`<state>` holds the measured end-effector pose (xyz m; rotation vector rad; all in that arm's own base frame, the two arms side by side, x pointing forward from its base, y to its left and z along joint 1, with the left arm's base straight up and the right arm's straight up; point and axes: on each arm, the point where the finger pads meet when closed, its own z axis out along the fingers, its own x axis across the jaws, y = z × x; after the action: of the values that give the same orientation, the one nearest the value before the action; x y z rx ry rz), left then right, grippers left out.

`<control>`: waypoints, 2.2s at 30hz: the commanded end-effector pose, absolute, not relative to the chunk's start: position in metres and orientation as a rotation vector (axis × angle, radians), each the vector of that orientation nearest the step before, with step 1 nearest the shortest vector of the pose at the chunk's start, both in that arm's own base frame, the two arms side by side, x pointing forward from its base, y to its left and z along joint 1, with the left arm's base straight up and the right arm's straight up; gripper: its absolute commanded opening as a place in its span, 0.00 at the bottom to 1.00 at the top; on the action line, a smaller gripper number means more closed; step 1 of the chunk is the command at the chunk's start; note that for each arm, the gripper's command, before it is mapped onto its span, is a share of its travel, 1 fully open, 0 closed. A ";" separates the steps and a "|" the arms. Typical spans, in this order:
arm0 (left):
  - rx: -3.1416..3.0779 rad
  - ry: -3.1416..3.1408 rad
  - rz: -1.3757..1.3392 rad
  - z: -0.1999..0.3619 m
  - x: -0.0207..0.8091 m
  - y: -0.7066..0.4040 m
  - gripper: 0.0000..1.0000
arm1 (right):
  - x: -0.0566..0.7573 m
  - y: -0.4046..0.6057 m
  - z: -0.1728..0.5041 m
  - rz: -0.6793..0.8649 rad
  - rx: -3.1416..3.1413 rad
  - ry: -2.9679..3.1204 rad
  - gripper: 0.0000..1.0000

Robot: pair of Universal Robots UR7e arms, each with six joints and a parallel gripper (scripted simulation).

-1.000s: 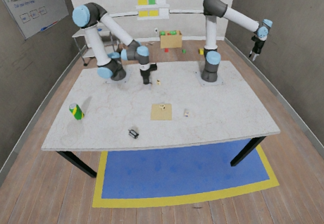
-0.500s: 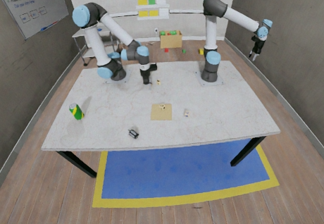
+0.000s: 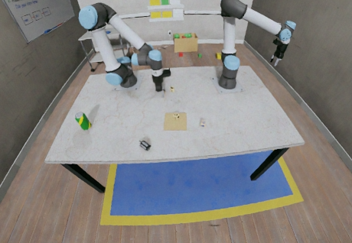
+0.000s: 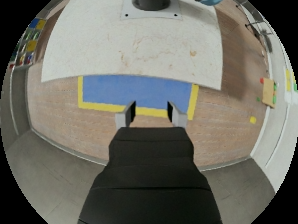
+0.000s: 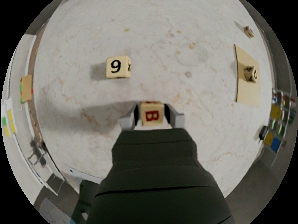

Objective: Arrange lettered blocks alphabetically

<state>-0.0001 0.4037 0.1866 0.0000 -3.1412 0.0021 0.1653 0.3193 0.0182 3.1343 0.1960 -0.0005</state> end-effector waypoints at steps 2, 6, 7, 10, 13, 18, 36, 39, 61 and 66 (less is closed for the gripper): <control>0.000 -3.142 0.000 0.187 0.000 0.404 1.00 | 0.165 0.320 0.018 0.000 3.135 0.196 0.87; 0.000 -3.142 0.000 0.187 0.000 0.404 1.00 | 0.165 0.320 0.018 0.000 3.135 0.196 0.57; 0.000 -3.142 0.000 0.187 0.000 0.404 1.00 | 0.165 0.320 0.018 0.000 3.135 0.196 0.57; 0.000 -3.142 0.000 0.187 0.000 0.404 1.00 | 0.165 0.320 0.018 0.000 3.135 0.196 0.57; 0.000 -3.142 0.000 0.187 0.000 0.404 1.00 | 0.165 0.320 0.018 0.000 3.135 0.196 0.57; 0.000 -3.142 0.000 0.187 0.000 0.404 1.00 | 0.165 0.320 0.018 0.000 3.135 0.196 0.57; 0.000 -3.142 0.000 0.187 0.000 0.404 1.00 | 0.165 0.320 0.018 0.000 3.135 0.196 0.57; 0.000 -3.142 0.000 0.187 0.000 0.404 1.00 | 0.165 0.320 0.019 0.000 3.135 0.196 0.57; 0.000 -3.142 0.000 0.187 0.000 0.404 1.00 | 0.165 0.320 0.090 0.000 3.135 0.196 0.57; 0.000 -3.142 0.000 0.187 0.000 0.404 1.00 | 0.165 0.320 0.111 0.000 3.135 0.196 0.57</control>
<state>-0.0001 0.4037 0.1866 0.0000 -3.1412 0.0021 0.1658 0.3206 0.0956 3.1390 0.1963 0.0001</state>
